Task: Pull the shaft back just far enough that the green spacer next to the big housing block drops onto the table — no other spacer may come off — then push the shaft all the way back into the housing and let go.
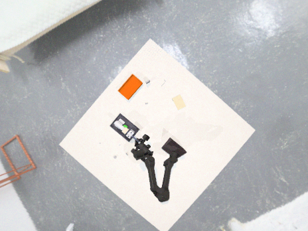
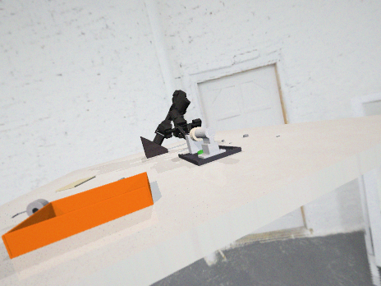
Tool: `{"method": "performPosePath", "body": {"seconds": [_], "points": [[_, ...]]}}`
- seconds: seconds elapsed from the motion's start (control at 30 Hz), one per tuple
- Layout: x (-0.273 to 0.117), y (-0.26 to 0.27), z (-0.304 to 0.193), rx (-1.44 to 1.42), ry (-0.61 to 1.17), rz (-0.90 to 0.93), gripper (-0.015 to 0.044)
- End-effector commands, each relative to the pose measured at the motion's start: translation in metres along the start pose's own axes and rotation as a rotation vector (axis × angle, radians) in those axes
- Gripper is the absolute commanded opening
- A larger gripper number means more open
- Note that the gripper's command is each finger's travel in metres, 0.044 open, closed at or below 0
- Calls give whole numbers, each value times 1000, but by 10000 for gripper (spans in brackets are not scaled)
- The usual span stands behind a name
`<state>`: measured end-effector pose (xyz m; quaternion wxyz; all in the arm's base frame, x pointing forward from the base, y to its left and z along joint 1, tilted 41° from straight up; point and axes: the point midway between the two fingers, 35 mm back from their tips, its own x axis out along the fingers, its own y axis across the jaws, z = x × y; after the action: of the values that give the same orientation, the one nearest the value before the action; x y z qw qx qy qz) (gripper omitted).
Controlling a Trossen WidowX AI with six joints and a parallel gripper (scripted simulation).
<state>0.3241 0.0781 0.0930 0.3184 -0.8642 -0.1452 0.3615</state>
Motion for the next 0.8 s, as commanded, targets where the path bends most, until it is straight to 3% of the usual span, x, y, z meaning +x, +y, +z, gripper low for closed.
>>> {"method": "performPosePath", "body": {"seconds": [0.0,0.77], "points": [[2,-2,-5,-1,7,-4,0],[7,-2,-11,-1,7,-4,0]]}}
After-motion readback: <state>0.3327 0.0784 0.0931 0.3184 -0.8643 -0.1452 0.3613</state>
